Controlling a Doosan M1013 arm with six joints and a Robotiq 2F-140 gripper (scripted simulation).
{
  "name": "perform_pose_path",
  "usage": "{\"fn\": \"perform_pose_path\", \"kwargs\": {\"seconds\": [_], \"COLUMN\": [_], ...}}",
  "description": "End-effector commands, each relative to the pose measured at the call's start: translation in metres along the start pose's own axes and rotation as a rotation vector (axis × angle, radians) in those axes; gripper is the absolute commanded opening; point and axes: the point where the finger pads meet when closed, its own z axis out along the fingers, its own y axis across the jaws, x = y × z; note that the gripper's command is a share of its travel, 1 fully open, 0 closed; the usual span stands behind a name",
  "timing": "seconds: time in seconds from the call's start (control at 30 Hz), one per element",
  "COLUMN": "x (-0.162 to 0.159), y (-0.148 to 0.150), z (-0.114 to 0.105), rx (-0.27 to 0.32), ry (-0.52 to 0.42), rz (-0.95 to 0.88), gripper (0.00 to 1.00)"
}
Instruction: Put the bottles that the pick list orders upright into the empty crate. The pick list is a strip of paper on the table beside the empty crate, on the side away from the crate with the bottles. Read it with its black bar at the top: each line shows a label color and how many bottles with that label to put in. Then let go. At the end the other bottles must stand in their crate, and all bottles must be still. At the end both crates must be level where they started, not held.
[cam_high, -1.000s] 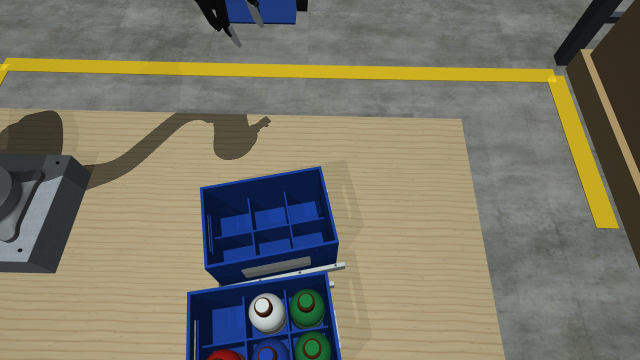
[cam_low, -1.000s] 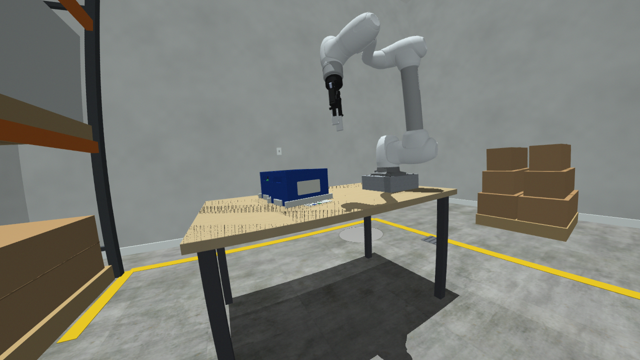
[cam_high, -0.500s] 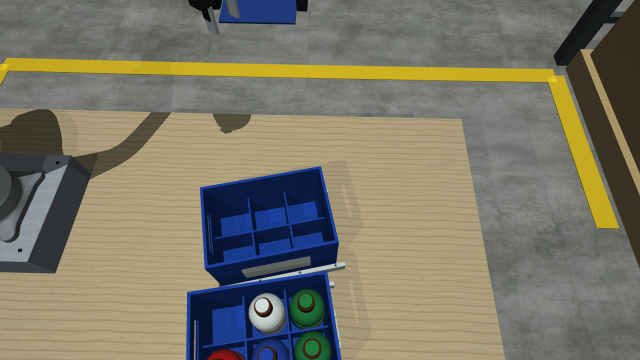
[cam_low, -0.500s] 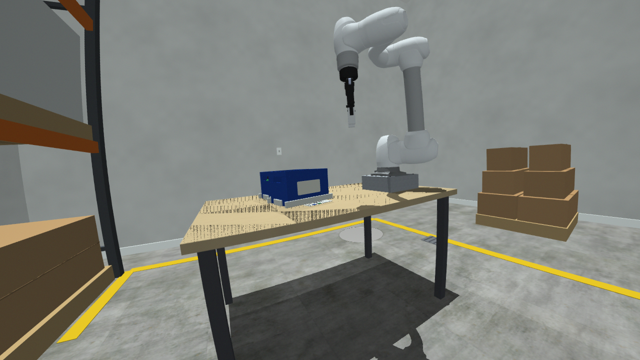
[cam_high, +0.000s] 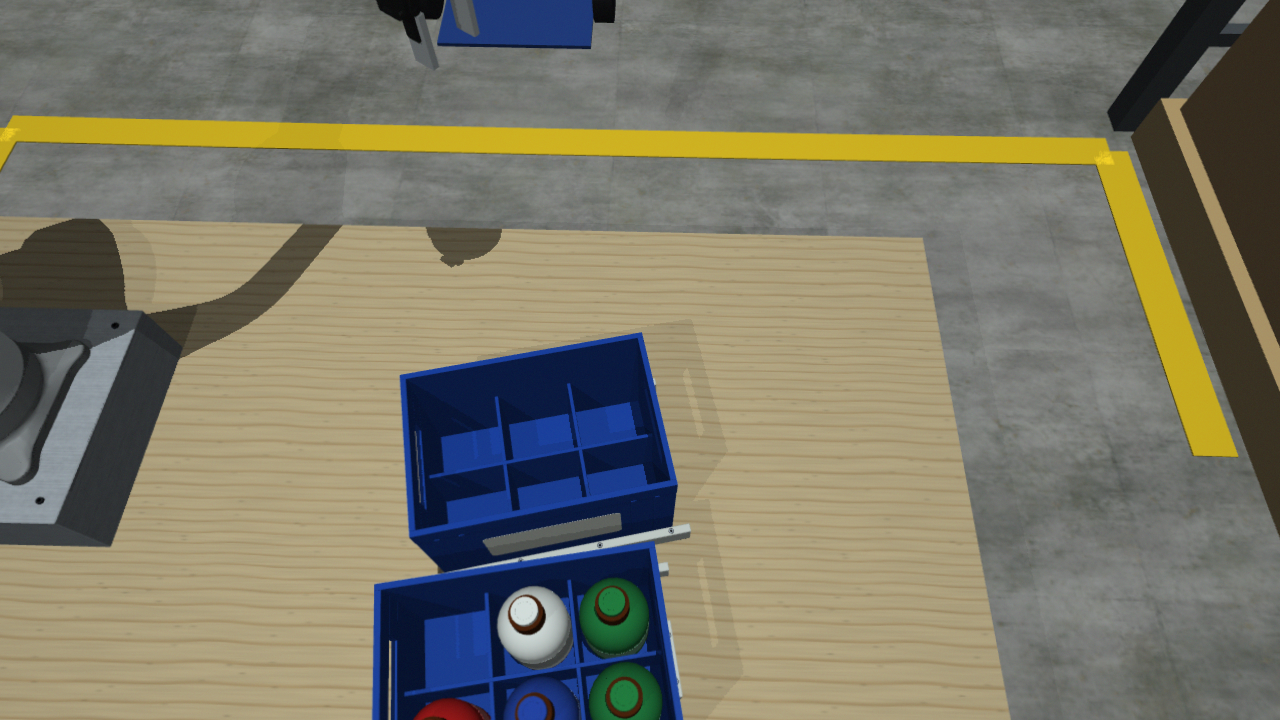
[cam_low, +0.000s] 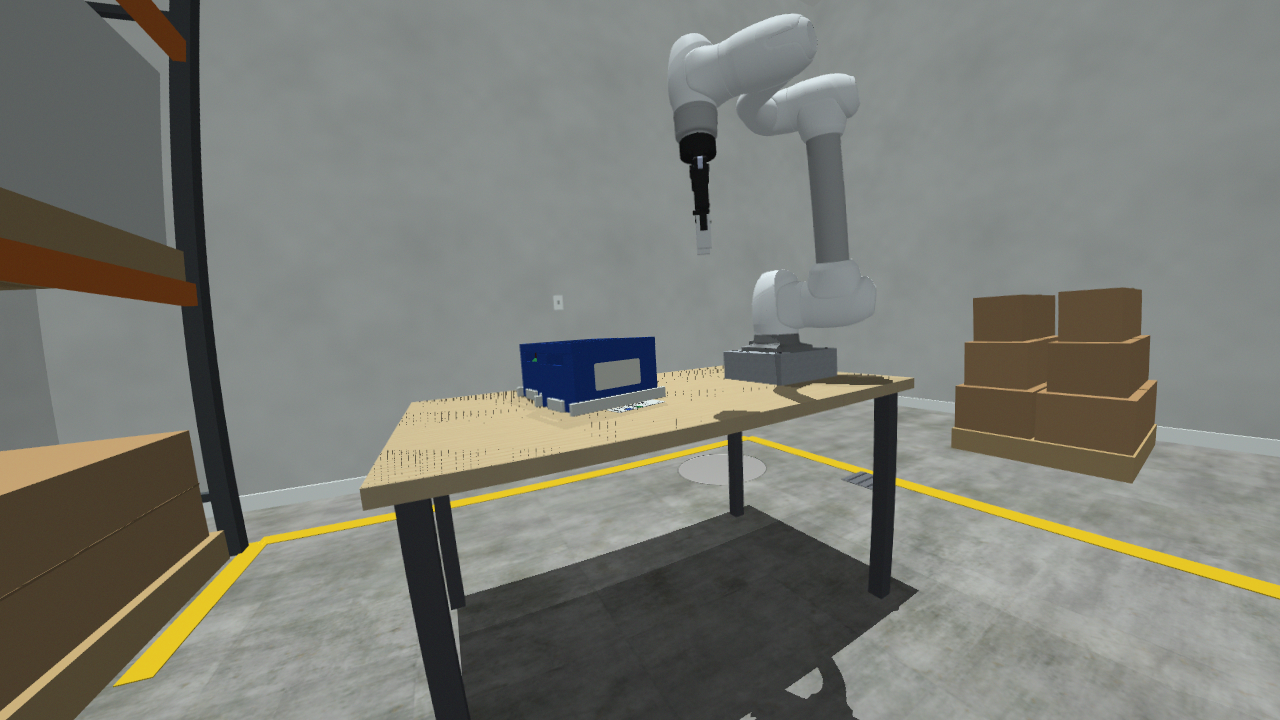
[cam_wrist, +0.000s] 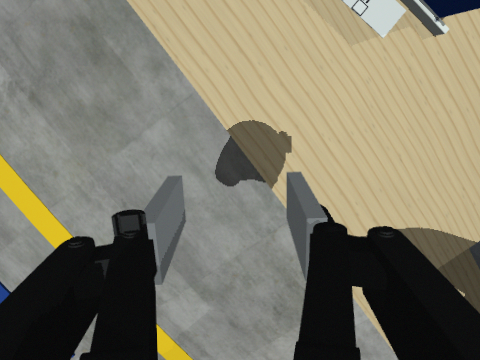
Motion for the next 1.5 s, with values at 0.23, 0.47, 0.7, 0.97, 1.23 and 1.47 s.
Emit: {"fn": "perform_pose_path", "kwargs": {"seconds": [0.23,0.47,0.7,0.97,1.23,1.47], "x": [0.020,0.037,0.061,0.081,0.109,0.132], "y": [0.017,0.031,0.051,0.068,0.090,0.110], "z": [0.014,0.026,0.042,0.056,0.075,0.091], "rx": [0.000,0.000,0.000,0.000,0.000,0.000], "ry": [0.000,0.000,0.000,0.000,0.000,0.000], "rz": [-0.200,-0.367,-0.600,-0.800,-0.868,-0.868], "gripper": [0.38,0.38,0.38,0.38,0.38,0.38]}}
